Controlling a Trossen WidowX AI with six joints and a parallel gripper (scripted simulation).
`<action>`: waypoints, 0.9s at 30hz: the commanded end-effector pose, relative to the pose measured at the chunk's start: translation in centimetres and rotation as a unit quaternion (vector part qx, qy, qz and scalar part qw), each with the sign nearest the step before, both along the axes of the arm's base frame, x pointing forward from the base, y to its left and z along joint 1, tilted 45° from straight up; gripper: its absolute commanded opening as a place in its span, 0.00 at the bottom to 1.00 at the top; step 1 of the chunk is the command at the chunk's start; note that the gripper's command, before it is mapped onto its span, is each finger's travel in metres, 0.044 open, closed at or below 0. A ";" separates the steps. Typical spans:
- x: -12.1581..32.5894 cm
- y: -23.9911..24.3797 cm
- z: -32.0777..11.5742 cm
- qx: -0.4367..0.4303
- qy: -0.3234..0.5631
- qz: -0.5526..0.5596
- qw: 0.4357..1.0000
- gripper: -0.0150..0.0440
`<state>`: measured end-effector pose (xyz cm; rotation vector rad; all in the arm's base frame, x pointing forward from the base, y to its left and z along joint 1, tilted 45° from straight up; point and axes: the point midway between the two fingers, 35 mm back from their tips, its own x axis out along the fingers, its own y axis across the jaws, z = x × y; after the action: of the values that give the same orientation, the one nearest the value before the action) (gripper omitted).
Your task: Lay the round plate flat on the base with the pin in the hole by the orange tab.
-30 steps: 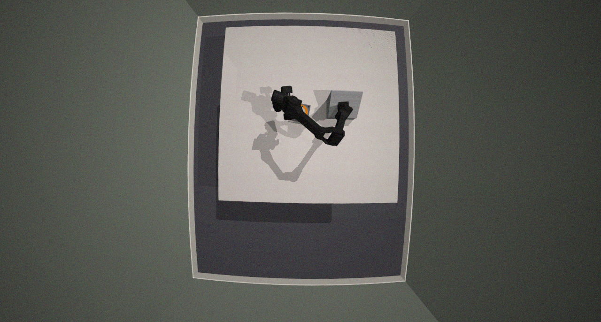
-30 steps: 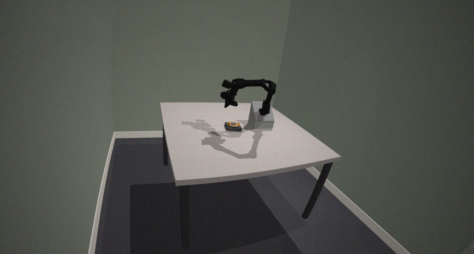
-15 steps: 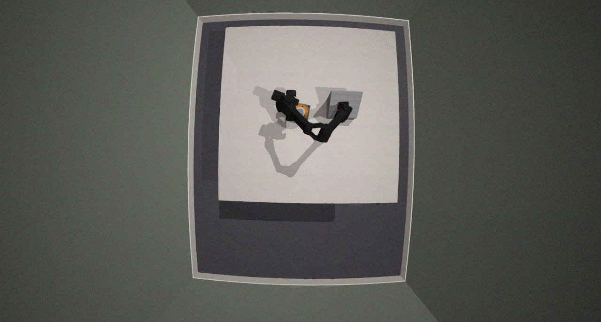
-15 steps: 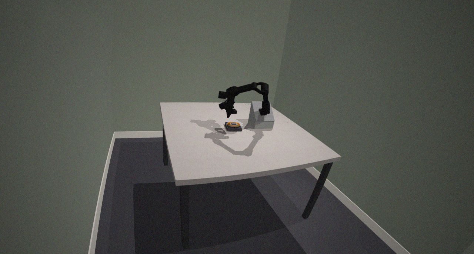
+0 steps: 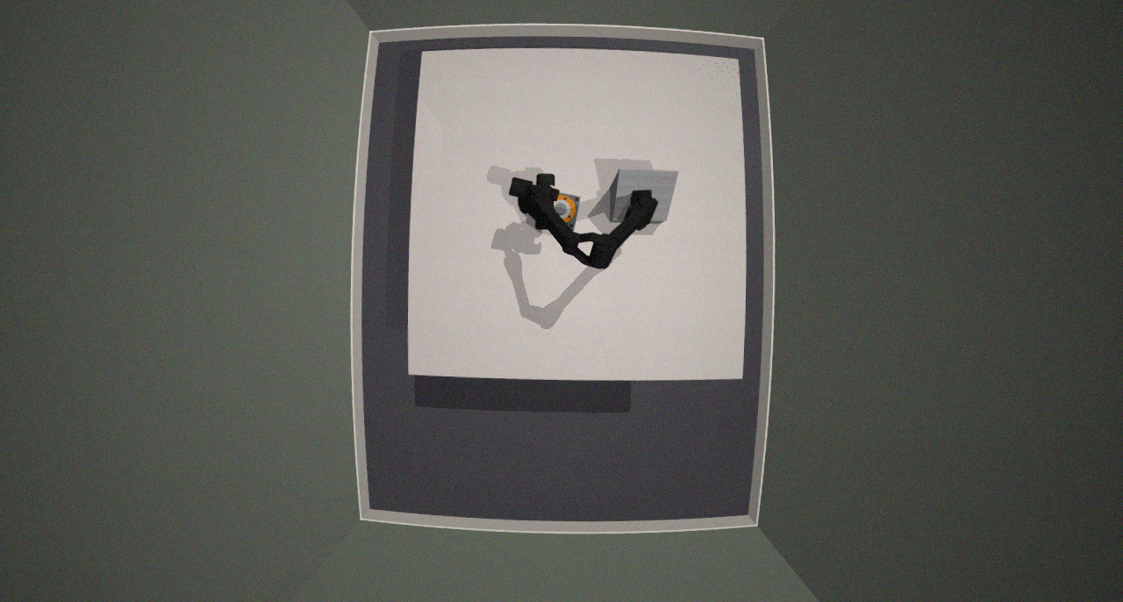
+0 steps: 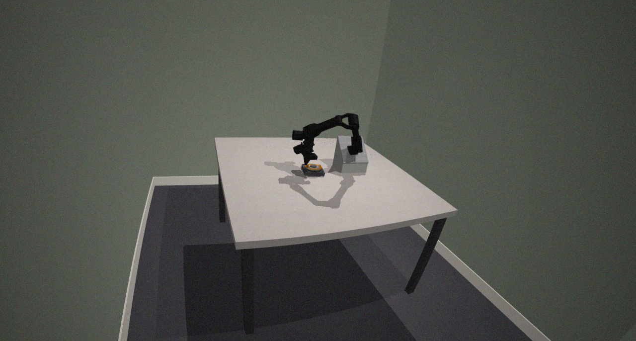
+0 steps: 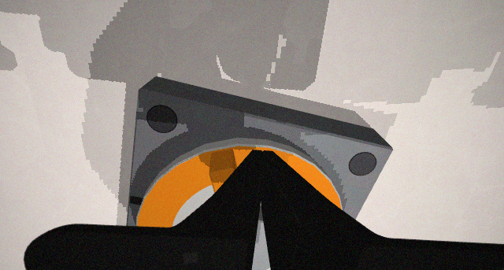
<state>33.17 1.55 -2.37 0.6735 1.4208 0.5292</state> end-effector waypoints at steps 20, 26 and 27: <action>-0.8 2.6 2.3 0.003 0.000 0.000 1.000 0.25; -1.2 3.0 2.7 0.003 0.000 0.000 1.000 0.25; -1.3 3.1 2.8 0.003 0.000 0.000 1.000 0.25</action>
<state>32.33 4.22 0.21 0.6729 1.4147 0.5302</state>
